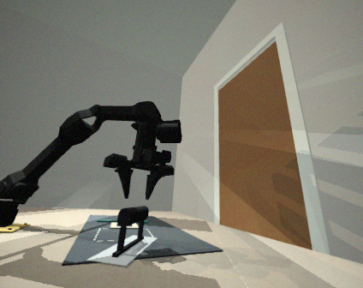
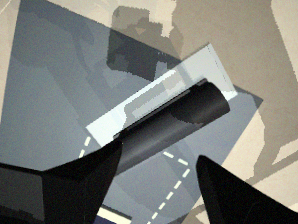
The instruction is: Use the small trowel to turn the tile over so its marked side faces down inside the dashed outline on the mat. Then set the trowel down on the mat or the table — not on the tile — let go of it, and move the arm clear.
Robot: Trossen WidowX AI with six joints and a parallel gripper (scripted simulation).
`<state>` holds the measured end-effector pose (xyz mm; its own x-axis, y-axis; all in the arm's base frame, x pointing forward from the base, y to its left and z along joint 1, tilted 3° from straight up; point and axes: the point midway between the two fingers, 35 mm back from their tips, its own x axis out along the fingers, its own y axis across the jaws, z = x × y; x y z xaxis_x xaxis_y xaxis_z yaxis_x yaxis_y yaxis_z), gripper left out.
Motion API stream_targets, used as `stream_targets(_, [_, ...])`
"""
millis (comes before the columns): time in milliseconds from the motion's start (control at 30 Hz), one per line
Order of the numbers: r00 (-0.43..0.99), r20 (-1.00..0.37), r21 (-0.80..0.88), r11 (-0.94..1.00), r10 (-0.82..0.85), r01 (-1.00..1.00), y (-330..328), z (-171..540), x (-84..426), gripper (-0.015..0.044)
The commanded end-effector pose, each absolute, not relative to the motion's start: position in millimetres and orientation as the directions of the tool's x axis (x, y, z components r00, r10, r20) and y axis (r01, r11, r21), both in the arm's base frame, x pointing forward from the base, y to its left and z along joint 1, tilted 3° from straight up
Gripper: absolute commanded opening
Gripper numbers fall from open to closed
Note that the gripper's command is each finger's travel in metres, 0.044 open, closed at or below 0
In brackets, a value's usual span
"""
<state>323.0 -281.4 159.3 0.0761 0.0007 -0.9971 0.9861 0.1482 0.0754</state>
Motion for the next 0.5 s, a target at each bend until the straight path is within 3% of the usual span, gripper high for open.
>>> stream_targets(0, [0.074, -0.997, 0.074, 0.013, -0.001, 0.997, -281.9, 158.8, 322.5, 0.027])
stream_targets(467, [0.074, -0.997, 0.066, -0.458, -0.001, 0.887, -282.3, 158.5, 322.0, 0.027])
